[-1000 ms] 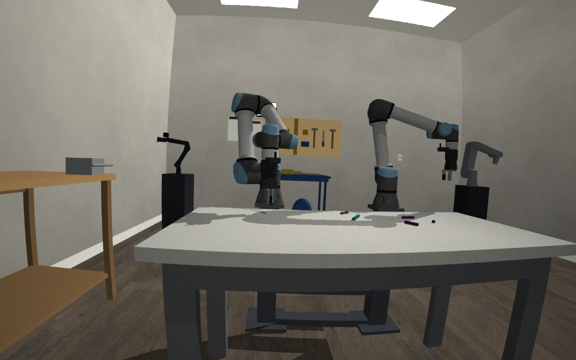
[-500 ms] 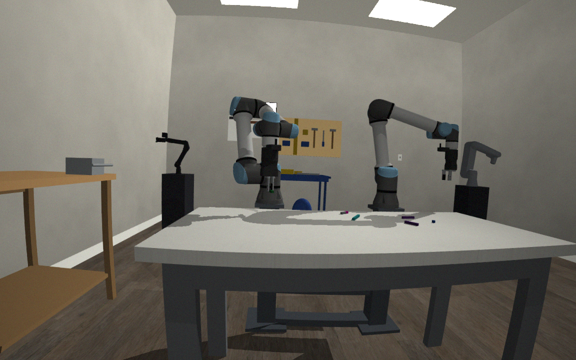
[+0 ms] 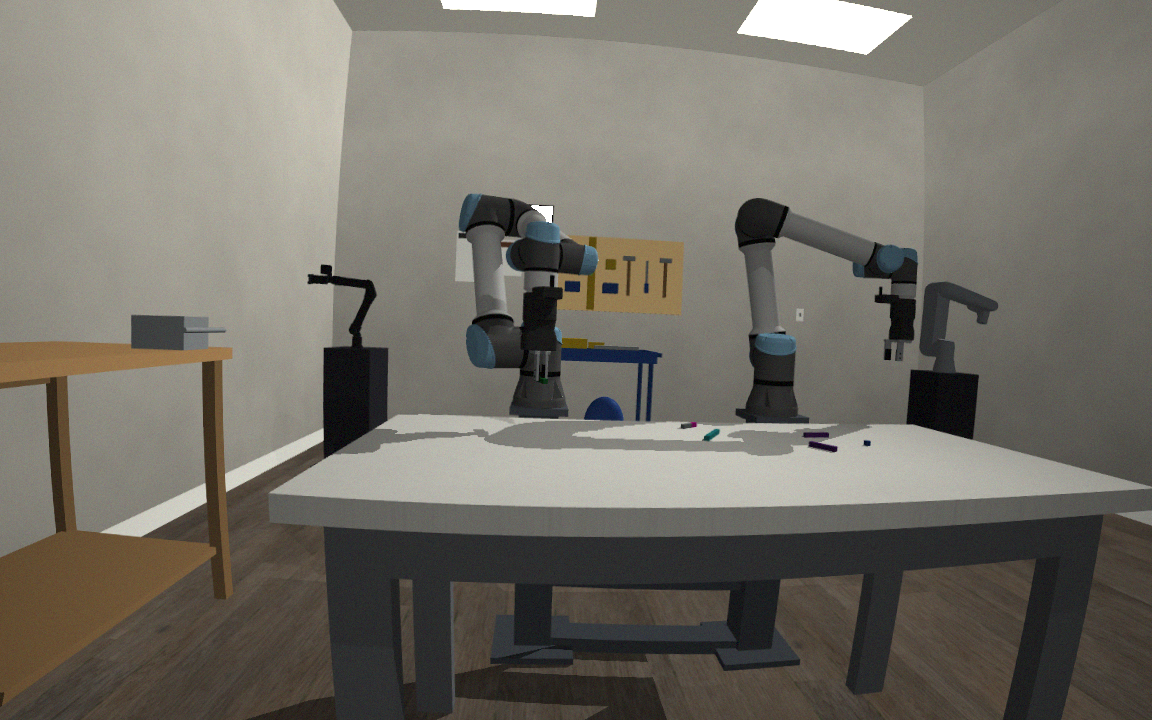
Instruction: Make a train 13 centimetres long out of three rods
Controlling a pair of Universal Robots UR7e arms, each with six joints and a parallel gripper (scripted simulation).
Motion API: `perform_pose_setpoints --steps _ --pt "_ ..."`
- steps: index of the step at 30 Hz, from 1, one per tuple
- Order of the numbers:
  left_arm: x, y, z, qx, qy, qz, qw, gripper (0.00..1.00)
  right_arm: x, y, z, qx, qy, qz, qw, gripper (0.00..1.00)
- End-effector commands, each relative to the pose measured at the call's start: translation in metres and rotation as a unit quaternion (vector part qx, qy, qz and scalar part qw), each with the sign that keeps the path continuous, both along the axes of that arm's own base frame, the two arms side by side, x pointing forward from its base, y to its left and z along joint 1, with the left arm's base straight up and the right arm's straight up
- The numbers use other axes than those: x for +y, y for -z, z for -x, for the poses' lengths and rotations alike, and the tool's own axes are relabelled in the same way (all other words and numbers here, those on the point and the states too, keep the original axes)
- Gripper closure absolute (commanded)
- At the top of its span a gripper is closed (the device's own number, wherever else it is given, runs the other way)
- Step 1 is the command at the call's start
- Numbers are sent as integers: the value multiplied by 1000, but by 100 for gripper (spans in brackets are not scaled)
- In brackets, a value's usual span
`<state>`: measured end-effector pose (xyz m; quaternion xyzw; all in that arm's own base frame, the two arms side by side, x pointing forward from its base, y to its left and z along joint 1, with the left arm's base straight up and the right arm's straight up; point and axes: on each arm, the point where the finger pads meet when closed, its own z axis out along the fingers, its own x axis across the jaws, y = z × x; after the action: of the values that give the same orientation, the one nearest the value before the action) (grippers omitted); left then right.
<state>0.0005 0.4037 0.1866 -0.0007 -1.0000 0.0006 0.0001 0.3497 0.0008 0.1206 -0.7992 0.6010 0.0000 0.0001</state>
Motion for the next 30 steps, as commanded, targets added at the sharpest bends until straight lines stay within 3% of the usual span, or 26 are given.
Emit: perform_pose_setpoints --steps 1,17,26,30 --pt "0 0 0 0 0 -1 1000 0 1 0 -1 0 3 0 1000 76" --pt "0 0 0 0 0 -1 1000 0 32 -4 -16 0 76 0 997 76" --pt "0 0 0 0 0 -1 1000 0 66 -6 -28 0 151 0 989 76" --pt "0 0 0 0 0 -1 1000 0 90 -7 -34 0 202 0 979 76"
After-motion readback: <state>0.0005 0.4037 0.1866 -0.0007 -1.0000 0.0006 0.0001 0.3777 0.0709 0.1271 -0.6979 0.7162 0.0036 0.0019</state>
